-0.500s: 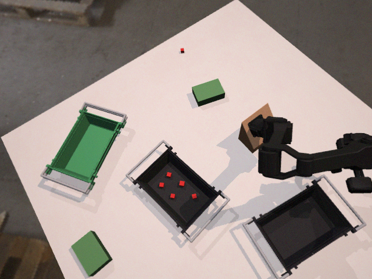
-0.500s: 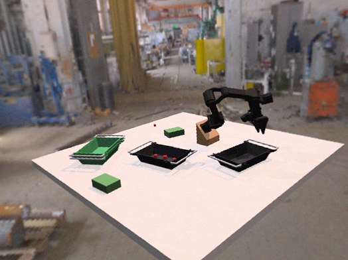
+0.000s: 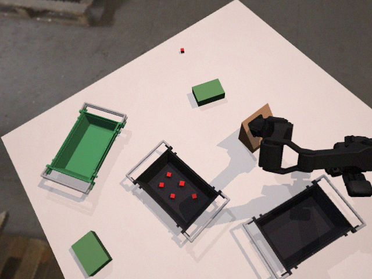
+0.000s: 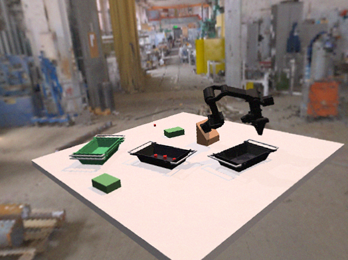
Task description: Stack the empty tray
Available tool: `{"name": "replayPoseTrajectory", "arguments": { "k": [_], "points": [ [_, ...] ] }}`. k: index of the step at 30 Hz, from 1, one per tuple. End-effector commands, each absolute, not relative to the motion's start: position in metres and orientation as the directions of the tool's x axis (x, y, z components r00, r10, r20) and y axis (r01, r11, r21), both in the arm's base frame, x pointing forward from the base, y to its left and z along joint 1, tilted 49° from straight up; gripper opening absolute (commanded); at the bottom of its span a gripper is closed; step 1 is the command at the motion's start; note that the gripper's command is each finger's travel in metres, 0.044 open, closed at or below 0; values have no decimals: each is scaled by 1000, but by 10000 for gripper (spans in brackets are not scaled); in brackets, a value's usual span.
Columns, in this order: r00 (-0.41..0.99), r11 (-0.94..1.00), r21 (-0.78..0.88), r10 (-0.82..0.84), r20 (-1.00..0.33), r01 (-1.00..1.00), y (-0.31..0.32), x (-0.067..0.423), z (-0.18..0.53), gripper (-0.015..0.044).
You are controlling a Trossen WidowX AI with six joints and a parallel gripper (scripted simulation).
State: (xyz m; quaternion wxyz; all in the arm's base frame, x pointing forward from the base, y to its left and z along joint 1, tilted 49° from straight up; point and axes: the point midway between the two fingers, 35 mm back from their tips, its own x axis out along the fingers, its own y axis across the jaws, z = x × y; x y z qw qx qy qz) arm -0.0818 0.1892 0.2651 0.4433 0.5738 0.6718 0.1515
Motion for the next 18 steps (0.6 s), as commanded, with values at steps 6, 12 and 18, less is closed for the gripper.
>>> {"name": "replayPoseTrajectory", "arguments": {
  "k": [6,12,18],
  "points": [
    [70,307,744,901,-428,593,221,-77,294,85],
    [66,297,769,914,-401,566,239,-72,314,85],
    [74,258,833,940,-334,489,265,-56,350,85]
  ]
}}
